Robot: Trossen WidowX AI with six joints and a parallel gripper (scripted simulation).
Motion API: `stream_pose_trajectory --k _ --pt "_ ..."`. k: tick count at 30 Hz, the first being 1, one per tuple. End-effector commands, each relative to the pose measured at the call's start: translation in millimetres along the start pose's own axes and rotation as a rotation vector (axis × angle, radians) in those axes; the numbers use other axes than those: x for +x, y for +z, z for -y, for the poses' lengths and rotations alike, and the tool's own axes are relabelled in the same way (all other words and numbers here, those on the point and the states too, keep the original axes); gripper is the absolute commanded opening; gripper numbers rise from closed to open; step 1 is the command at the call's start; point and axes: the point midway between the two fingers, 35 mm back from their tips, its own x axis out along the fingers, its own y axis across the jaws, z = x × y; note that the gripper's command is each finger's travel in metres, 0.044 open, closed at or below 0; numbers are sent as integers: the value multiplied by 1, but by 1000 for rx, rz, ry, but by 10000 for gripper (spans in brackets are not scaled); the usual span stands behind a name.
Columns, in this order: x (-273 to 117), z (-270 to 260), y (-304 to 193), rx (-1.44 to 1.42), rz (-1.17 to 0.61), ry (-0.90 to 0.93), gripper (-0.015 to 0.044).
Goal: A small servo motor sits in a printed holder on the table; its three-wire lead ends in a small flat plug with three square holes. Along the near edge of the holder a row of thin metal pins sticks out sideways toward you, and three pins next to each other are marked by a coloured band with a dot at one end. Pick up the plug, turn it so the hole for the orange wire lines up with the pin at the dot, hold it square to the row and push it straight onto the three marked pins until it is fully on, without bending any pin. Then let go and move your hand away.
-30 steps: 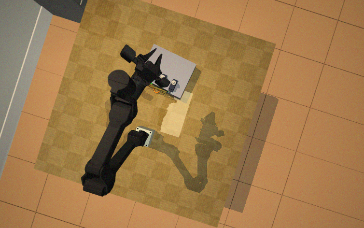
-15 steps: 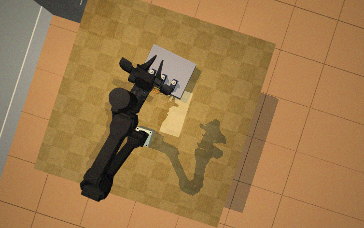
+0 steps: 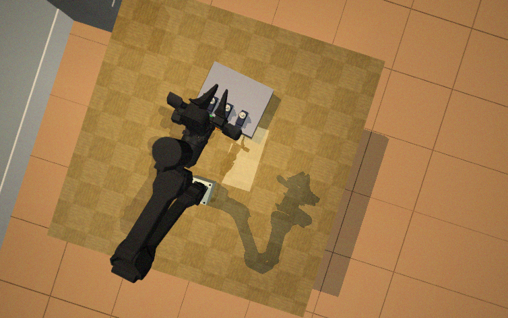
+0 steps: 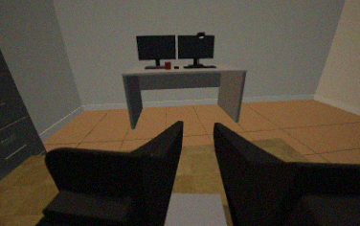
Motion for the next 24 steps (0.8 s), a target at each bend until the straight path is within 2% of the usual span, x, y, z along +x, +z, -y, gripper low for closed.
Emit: stream_pose_trajectory --k 1,13,24 --pt "15 -9 -14 -2 -98 32 115" --pt "62 -52 -76 41 -497 107 115" --pt "79 -94 -143 35 -865 141 115"
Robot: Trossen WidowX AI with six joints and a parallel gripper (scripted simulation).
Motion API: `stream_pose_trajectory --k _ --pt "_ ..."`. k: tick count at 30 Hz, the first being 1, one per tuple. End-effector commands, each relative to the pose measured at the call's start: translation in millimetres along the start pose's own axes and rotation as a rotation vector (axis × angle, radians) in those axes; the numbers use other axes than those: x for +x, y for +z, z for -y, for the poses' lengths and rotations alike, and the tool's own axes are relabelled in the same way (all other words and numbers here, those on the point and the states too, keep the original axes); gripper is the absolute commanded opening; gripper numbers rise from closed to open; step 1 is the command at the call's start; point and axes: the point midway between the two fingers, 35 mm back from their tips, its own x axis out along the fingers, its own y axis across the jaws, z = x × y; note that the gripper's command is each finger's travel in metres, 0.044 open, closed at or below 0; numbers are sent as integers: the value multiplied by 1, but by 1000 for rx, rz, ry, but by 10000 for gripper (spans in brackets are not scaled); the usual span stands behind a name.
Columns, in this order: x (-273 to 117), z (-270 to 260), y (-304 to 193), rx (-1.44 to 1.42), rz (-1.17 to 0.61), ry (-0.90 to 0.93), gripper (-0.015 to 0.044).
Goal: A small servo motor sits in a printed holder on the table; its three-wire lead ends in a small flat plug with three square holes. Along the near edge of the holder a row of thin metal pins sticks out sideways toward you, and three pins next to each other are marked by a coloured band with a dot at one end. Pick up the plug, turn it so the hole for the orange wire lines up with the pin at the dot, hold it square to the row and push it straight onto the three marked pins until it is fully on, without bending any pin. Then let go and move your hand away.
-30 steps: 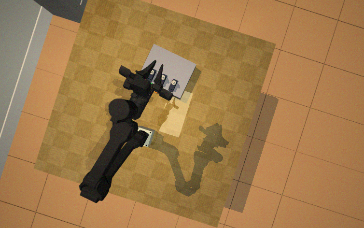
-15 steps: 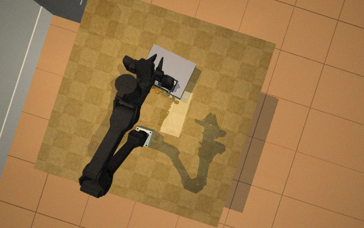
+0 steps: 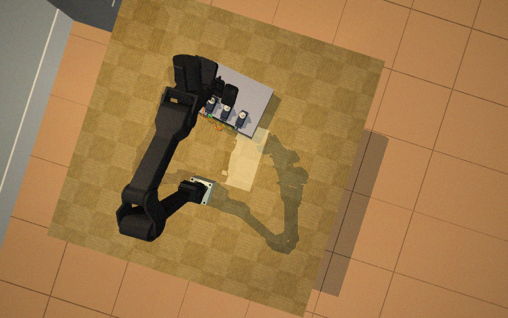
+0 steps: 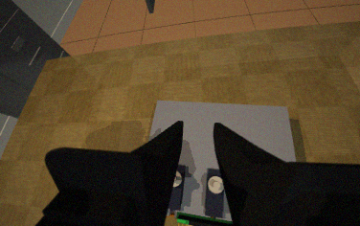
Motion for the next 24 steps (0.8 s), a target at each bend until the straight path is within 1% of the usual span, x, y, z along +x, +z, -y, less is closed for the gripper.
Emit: stream_pose_trajectory --k 1,11,20,22,24 --pt "24 -17 -19 0 -154 10 115" --pt "65 -48 -68 -20 -485 -14 115" --pt "88 -74 -119 -57 -776 -74 115" --pt "90 -77 -126 -64 -816 -85 115" --pt "91 -77 -127 -65 -822 -87 115"
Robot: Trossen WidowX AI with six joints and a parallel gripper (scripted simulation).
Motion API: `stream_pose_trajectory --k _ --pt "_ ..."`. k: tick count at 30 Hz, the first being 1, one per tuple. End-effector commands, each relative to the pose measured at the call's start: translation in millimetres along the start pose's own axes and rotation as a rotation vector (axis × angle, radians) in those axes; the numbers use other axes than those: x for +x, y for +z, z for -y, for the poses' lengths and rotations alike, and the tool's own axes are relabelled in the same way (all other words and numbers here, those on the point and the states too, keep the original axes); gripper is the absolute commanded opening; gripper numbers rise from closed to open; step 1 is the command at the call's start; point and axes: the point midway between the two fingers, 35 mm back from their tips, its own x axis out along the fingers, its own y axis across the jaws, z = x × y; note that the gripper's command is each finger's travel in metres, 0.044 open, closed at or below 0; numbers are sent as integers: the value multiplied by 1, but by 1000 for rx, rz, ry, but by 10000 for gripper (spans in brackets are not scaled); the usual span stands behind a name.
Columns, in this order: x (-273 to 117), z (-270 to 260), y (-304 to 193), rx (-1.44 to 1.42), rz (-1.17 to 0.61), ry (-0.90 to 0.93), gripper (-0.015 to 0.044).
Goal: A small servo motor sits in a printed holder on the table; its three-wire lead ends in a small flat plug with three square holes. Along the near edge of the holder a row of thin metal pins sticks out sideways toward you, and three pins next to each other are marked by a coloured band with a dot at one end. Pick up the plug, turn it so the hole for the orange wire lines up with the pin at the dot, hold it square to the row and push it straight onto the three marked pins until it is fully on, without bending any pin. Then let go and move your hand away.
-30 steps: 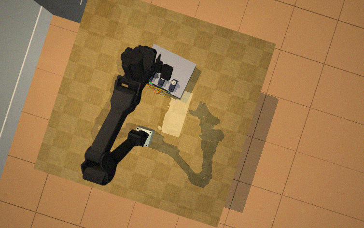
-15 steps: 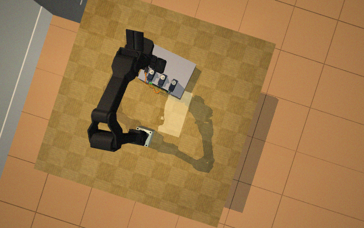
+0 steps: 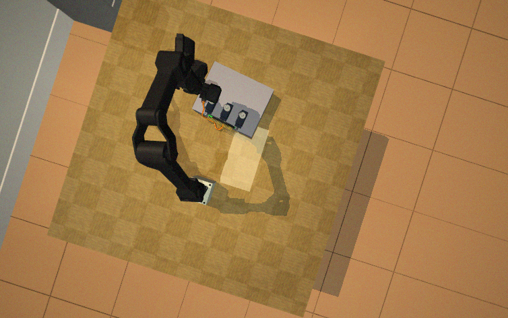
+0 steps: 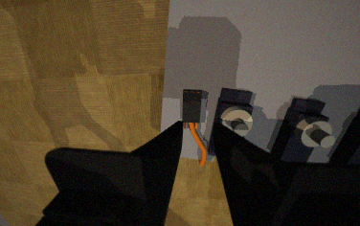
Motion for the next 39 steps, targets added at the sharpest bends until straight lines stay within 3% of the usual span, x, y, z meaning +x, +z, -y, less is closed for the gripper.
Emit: stream_pose_trajectory --k 1,27,30,39 --pt "8 -6 -5 -1 -57 -13 115" --pt "48 -5 -7 -1 -57 -13 115" --pt "48 -5 -7 -1 -57 -13 36" --pt "42 -6 -7 -1 -57 -13 0"
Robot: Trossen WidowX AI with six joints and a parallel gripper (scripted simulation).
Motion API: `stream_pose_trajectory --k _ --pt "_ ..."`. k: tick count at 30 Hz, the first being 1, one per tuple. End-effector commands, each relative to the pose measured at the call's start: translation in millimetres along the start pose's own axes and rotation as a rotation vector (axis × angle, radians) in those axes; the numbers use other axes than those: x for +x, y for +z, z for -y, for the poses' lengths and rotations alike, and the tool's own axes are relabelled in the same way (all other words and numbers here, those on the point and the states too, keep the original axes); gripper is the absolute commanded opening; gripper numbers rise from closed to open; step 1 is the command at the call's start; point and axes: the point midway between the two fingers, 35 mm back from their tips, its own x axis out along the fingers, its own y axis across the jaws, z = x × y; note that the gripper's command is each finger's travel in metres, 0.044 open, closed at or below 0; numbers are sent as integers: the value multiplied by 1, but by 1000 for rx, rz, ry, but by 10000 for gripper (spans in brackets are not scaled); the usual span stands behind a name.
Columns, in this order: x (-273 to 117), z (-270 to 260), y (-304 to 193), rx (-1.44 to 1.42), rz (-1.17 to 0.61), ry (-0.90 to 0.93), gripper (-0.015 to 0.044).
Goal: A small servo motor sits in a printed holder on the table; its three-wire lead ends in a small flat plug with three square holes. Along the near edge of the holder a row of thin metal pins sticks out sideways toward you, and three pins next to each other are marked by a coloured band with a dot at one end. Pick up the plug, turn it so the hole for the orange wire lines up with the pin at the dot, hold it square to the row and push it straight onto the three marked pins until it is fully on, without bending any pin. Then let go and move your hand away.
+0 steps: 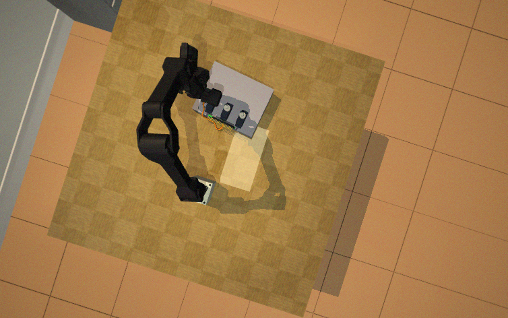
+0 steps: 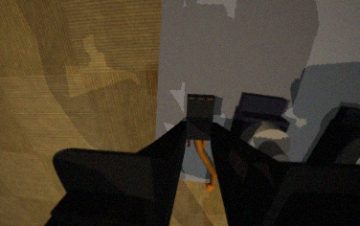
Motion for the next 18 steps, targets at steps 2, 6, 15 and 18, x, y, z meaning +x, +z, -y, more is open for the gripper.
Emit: stream_pose_trajectory --k 2,6,15,18 --pt "-13 -1 1 2 -1 3 0" --pt "-39 -1 1 2 -1 3 0" --pt "-58 1 -3 4 -1 3 0" --pt "-59 3 -10 9 -2 3 0"
